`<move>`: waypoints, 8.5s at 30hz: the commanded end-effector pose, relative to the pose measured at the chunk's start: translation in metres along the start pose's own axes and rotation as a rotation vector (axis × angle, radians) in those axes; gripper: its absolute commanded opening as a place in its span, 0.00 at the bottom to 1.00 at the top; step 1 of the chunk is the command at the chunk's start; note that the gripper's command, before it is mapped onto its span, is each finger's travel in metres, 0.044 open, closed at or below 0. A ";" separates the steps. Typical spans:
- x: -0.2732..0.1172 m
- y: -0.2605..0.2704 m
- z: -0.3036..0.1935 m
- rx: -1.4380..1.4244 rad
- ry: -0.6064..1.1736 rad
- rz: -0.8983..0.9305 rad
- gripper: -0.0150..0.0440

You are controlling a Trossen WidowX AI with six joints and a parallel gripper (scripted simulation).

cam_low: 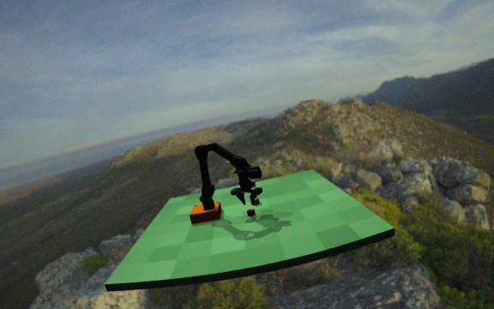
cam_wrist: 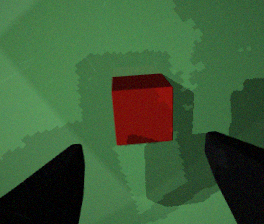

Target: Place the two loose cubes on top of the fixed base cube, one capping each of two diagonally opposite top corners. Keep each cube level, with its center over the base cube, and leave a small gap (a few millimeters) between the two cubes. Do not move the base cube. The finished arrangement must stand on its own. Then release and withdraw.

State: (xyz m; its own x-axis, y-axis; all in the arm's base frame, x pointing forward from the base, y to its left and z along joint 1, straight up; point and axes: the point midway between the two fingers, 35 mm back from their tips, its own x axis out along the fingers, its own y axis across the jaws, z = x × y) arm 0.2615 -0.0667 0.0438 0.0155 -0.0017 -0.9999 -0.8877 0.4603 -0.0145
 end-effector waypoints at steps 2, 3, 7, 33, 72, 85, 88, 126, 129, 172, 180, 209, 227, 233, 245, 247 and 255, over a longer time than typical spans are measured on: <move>0.014 -0.002 0.000 -0.004 0.000 -0.012 0.70; 0.017 -0.002 0.000 -0.004 0.000 -0.012 0.70; 0.019 -0.002 0.000 -0.004 0.000 -0.012 0.70; 0.050 -0.002 0.000 -0.004 0.000 -0.012 0.48; -0.052 -0.003 0.000 -0.004 0.000 -0.013 0.43; -0.059 0.001 0.020 -0.067 -0.001 -0.012 0.43; -0.059 0.002 0.029 -0.097 -0.002 -0.012 0.43; -0.055 0.046 0.142 -0.469 -0.011 -0.011 0.43; -0.054 0.052 0.150 -0.497 -0.012 -0.011 0.43; 0.005 0.053 0.153 -0.503 -0.012 -0.010 0.43; 0.006 0.053 0.152 -0.503 -0.012 -0.010 0.43; -0.010 0.053 0.152 -0.507 -0.013 -0.007 0.60; -0.036 0.054 0.152 -0.507 -0.013 -0.007 0.60; -0.045 0.054 0.152 -0.507 -0.013 -0.007 0.60; -0.057 0.054 0.152 -0.507 -0.013 -0.007 0.60; -0.059 0.054 0.152 -0.507 -0.013 -0.007 0.69; -0.059 0.077 0.178 -0.501 -0.019 -0.006 0.93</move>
State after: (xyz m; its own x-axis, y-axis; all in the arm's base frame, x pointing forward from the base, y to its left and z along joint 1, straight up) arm 0.2808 0.1009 0.1027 0.0244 0.0100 -0.9997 -0.9996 -0.0155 -0.0246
